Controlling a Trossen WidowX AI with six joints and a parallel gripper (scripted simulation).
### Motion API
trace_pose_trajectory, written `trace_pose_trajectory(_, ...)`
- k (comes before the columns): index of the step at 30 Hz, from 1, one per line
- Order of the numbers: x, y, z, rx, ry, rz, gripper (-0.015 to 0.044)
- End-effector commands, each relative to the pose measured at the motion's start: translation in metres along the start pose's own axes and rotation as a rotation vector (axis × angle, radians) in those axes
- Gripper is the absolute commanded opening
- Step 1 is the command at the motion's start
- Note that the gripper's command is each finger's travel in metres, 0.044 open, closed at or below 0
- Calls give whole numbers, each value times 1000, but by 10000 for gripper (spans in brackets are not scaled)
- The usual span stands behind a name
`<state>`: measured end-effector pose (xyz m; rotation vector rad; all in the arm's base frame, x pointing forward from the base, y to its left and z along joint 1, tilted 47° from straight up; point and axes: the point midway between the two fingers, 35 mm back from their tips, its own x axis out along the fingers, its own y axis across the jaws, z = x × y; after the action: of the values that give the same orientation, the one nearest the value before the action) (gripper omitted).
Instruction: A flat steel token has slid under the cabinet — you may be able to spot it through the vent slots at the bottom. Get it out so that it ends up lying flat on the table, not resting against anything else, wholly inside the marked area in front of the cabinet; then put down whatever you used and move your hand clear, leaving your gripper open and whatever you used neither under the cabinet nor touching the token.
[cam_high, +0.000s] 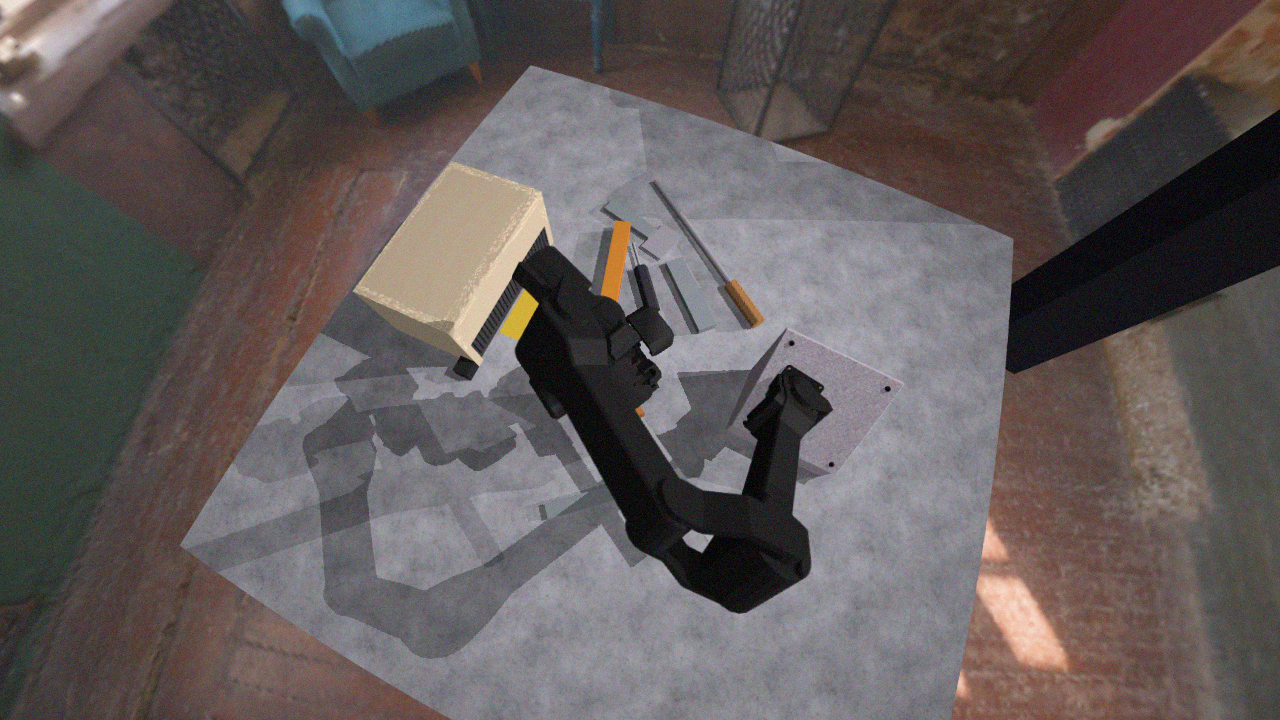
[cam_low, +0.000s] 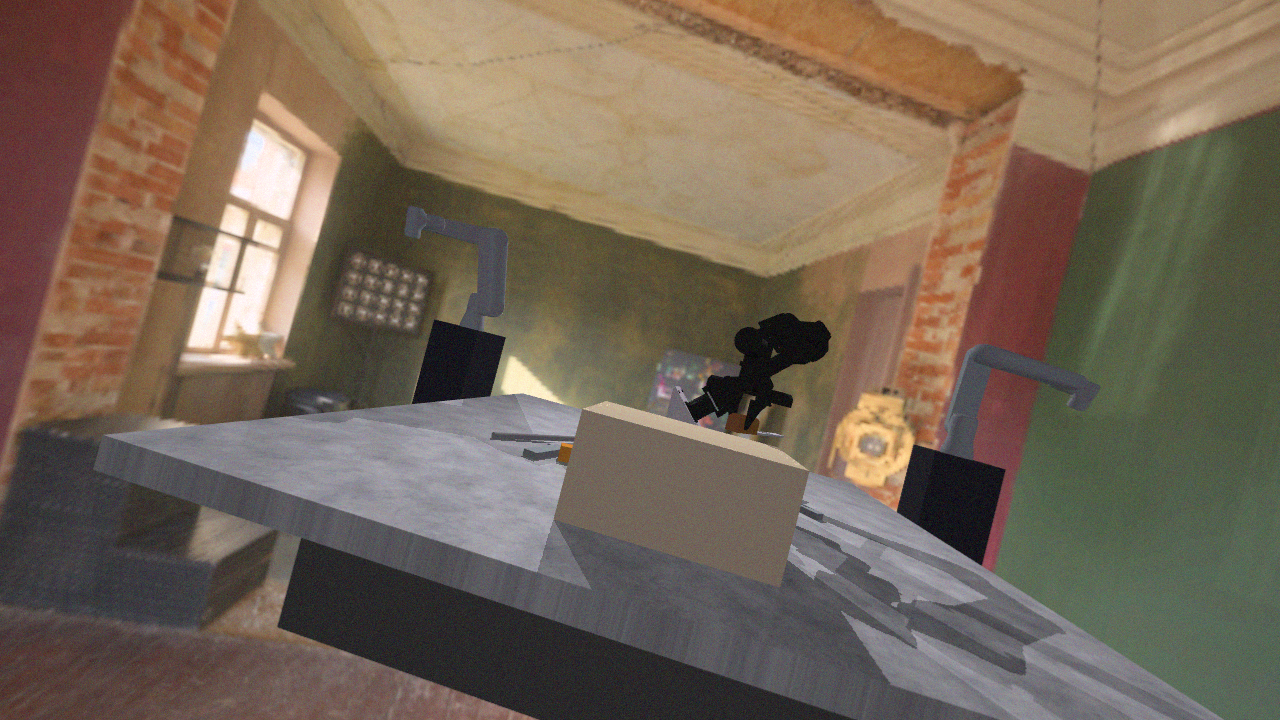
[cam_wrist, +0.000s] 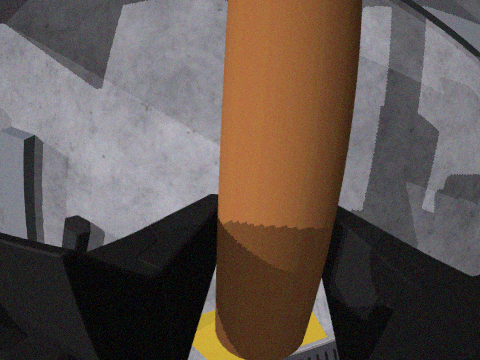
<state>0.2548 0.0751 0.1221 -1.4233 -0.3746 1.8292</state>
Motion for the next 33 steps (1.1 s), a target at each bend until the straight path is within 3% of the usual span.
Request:
trace_pose_trajectory(1,-1,-1,8,6,-2,-7,0)
trace_pose_trajectory(33,-1,-4,46,8,-4,-7,0)
